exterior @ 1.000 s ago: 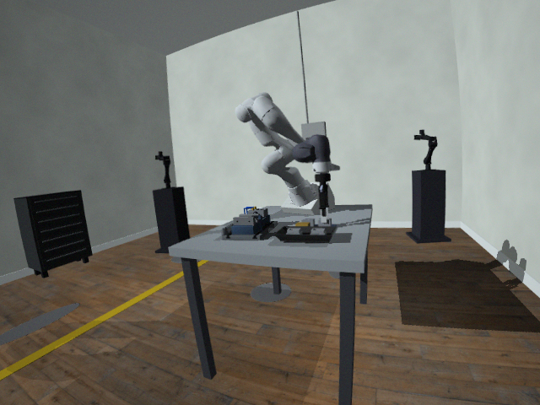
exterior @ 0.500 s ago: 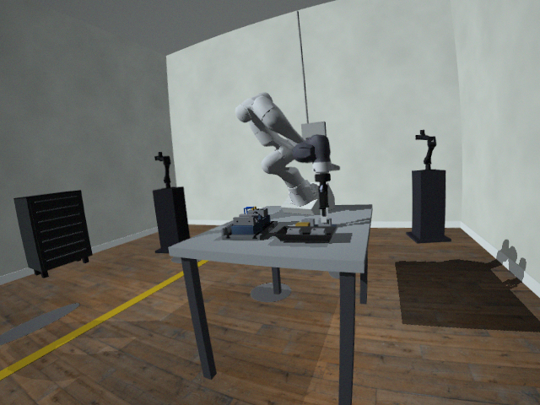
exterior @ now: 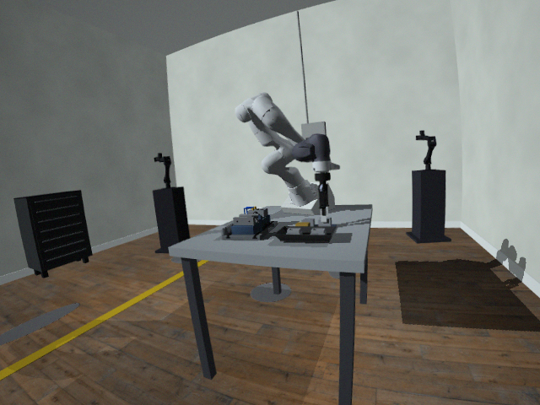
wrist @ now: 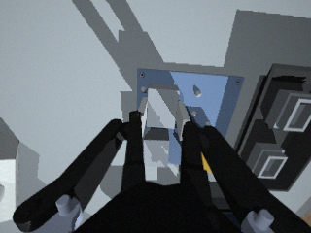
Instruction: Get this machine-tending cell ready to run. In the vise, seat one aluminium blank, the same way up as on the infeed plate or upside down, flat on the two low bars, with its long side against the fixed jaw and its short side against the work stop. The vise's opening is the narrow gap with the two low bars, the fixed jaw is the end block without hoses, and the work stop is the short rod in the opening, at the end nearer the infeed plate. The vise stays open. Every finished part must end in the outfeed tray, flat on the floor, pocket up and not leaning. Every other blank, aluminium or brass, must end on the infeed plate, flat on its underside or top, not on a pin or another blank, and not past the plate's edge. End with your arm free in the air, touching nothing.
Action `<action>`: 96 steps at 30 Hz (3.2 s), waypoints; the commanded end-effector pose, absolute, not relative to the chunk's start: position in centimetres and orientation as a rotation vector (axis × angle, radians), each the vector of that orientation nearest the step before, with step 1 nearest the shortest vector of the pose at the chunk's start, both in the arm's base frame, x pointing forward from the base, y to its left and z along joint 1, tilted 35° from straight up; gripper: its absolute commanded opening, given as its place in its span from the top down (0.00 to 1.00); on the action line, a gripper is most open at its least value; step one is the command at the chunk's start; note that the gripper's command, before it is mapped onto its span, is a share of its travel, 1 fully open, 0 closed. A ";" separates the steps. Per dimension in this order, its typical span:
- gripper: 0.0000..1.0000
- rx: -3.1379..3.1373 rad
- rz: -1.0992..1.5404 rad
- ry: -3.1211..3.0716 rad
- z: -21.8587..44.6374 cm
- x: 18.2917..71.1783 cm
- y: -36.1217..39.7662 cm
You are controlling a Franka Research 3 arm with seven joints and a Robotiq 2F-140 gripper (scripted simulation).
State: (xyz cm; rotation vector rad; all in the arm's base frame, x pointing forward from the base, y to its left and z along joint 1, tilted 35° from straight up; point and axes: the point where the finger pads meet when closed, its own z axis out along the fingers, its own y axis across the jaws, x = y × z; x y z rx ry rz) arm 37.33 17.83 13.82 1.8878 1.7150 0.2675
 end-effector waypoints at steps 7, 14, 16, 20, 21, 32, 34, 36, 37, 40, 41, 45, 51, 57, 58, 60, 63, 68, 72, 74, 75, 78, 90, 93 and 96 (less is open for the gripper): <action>1.00 1.884 0.265 1.719 15.6 36.1 18.5; 1.00 1.884 0.265 1.719 18.1 34.6 19.3; 1.00 1.884 0.265 1.719 18.1 34.6 19.3; 1.00 1.884 0.265 1.719 19.8 33.6 19.9; 1.00 1.884 0.265 1.719 20.2 33.4 20.0; 1.00 1.884 0.265 1.719 22.9 31.7 20.9; 1.00 1.884 0.265 1.719 23.0 31.6 20.9; 1.00 1.884 0.265 1.719 23.1 31.5 21.0; 1.00 1.884 0.265 1.719 23.1 31.5 21.0; 1.00 1.884 0.265 1.719 23.2 31.6 21.0; 1.00 1.883 0.266 1.719 23.5 31.8 20.7; 1.00 1.868 0.269 1.721 26.8 34.7 17.6; 1.00 1.854 0.269 1.723 30.2 37.2 13.5; 1.00 1.842 0.265 1.728 33.3 39.1 8.7; 1.00 1.841 0.264 1.729 33.7 39.4 7.8; 1.00 1.837 0.261 1.731 34.7 39.8 6.0; 1.00 1.833 0.257 1.736 35.9 40.3 3.2; 1.00 1.827 0.251 1.745 37.4 40.7 -1.1; 1.00 1.823 0.245 1.754 38.4 40.6 -4.7; 1.00 1.821 0.243 1.760 38.7 40.5 -6.6; 1.00 1.821 0.242 1.761 38.8 40.5 -6.8; 1.00 1.818 0.238 1.773 39.2 40.1 -10.1; 1.00 1.815 0.236 1.785 39.4 39.6 -12.7; 1.00 1.815 0.236 1.785 39.4 39.6 -12.7; 1.00 1.815 0.236 1.785 39.4 39.6 -12.7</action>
